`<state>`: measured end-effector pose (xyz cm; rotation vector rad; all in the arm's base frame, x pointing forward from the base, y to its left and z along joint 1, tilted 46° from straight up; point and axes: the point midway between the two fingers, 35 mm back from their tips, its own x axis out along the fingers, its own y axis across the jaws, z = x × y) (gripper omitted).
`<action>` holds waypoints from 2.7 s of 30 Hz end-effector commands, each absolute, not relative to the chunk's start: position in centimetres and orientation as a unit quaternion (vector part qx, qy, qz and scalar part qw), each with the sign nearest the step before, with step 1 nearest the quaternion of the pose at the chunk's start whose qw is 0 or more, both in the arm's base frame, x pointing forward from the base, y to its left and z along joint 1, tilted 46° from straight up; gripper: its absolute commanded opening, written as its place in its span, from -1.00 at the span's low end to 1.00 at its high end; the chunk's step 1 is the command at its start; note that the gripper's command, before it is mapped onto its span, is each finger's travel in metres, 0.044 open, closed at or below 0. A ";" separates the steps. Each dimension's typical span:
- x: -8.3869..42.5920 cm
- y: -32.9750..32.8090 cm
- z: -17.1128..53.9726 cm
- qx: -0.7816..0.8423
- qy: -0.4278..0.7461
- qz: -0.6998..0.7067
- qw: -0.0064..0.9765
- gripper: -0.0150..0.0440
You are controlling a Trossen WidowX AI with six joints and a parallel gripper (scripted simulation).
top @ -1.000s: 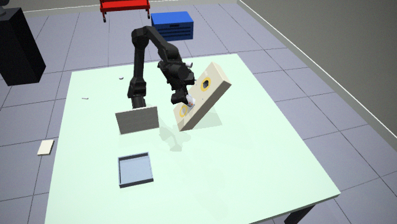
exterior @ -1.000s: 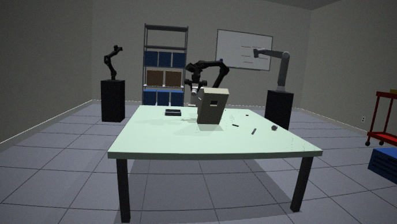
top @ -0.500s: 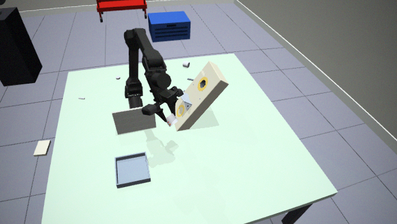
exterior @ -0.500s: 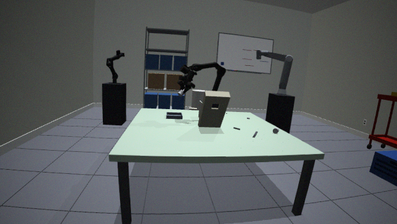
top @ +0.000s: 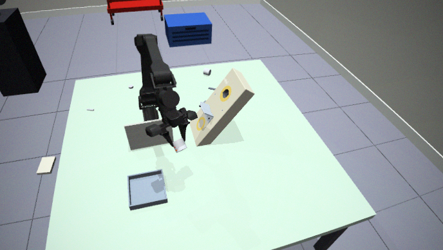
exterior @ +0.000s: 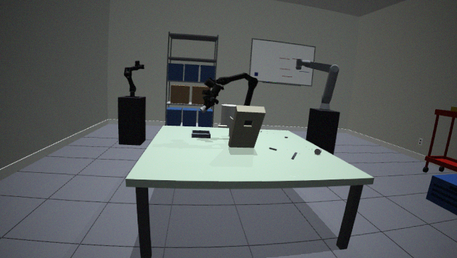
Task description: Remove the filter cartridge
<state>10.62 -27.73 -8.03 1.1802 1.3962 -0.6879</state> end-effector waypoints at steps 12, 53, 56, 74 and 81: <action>-1.1 -23.8 -15.4 0.530 0.579 -0.450 0.428 -0.49; -5.0 -15.8 -22.1 0.540 0.572 -0.496 0.368 0.22; -5.0 -15.8 -22.1 0.540 0.572 -0.496 0.368 0.49; -4.4 -20.7 -17.1 0.541 0.572 -0.495 0.368 1.00; -4.7 -20.3 -18.0 0.536 0.571 -0.499 0.372 1.00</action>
